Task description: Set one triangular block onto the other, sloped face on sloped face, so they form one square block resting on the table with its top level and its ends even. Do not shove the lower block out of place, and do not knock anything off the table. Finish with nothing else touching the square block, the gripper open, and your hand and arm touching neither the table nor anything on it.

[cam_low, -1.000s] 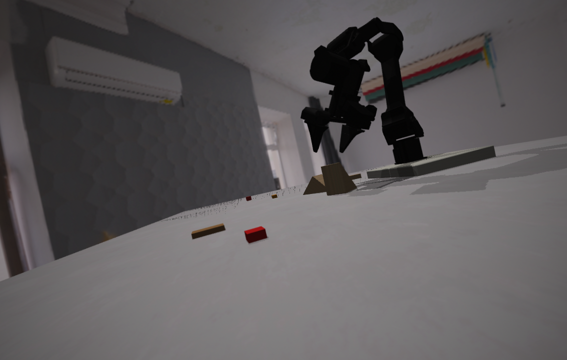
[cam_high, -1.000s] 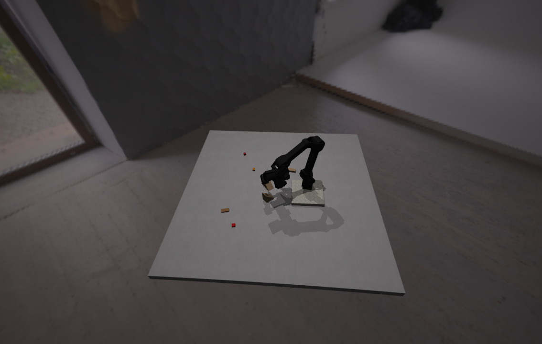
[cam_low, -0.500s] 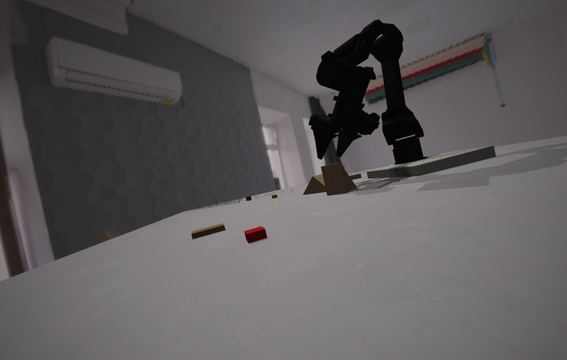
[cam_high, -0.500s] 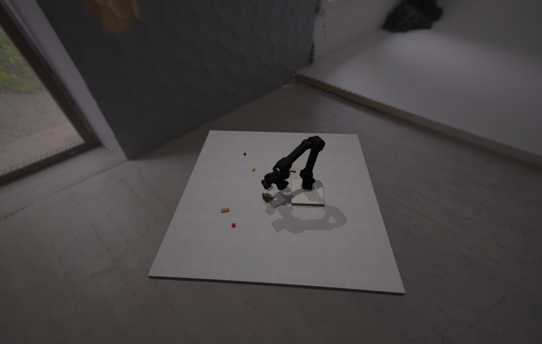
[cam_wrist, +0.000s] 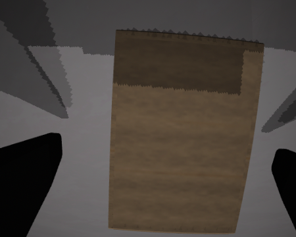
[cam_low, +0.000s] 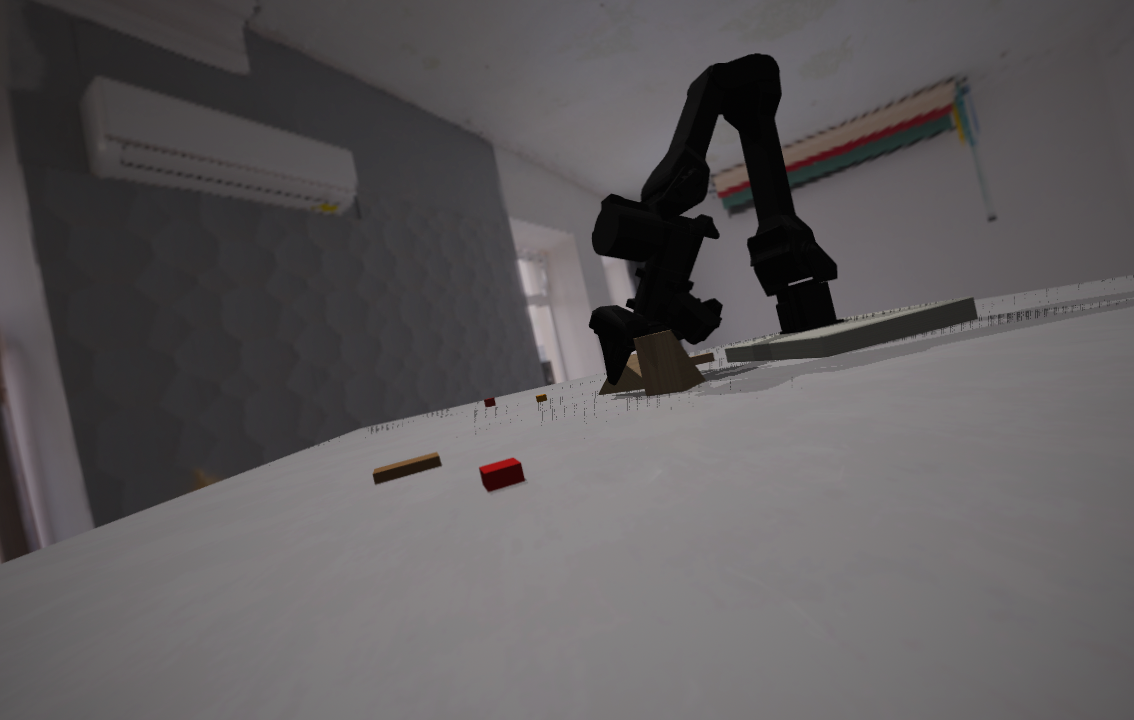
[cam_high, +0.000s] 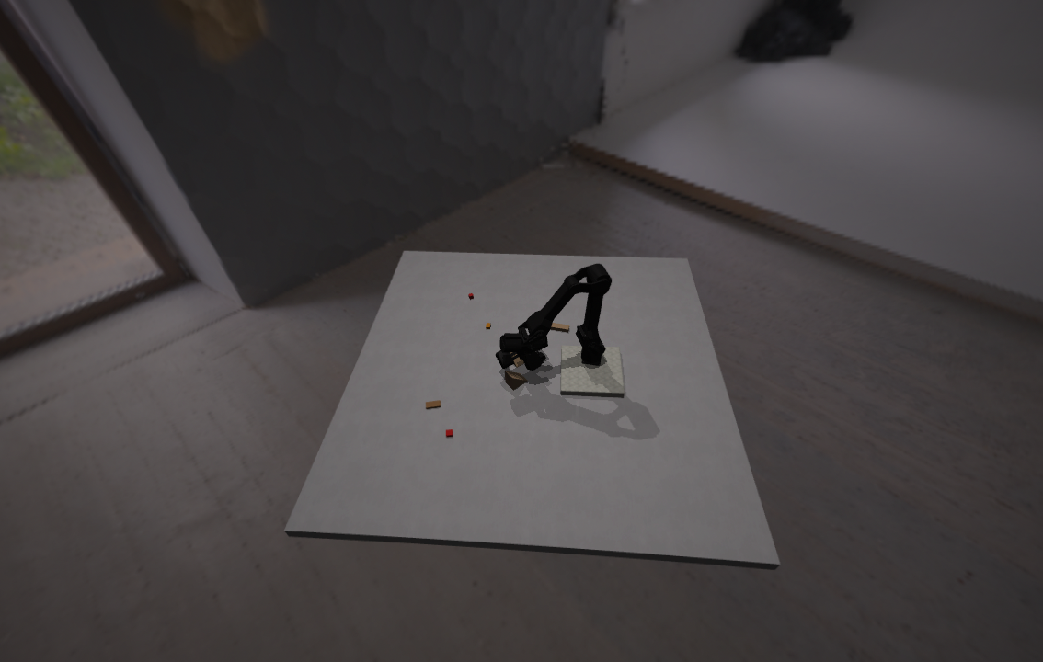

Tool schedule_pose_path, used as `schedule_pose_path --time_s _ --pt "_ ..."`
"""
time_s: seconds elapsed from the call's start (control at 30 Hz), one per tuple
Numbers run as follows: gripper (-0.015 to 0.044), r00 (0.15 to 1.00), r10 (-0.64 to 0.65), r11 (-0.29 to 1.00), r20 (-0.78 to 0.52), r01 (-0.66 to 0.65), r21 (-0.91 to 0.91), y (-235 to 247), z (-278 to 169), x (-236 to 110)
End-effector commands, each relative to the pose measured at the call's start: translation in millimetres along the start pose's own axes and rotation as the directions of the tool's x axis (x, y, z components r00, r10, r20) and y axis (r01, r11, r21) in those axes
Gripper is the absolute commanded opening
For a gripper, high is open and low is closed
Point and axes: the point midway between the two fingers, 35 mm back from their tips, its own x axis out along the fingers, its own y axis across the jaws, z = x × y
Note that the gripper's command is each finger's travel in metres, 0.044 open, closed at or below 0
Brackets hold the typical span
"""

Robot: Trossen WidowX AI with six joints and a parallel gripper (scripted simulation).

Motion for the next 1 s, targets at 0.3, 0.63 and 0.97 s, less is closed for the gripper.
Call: schedule_pose_path --time_s 0.3,0.63,0.97 --pt "0.044 1.0 0.0 1.0 0.002 0.0 -0.007 -0.7 0.0 5.4" --pt "0.0177 1.0 0.0 1.0 -0.001 0.0 -0.002 -0.6 -0.9 4.4" --pt "0.0032 1.0 0.0 1.0 -0.001 0.0 -0.002 -0.8 -1.3 3.9"
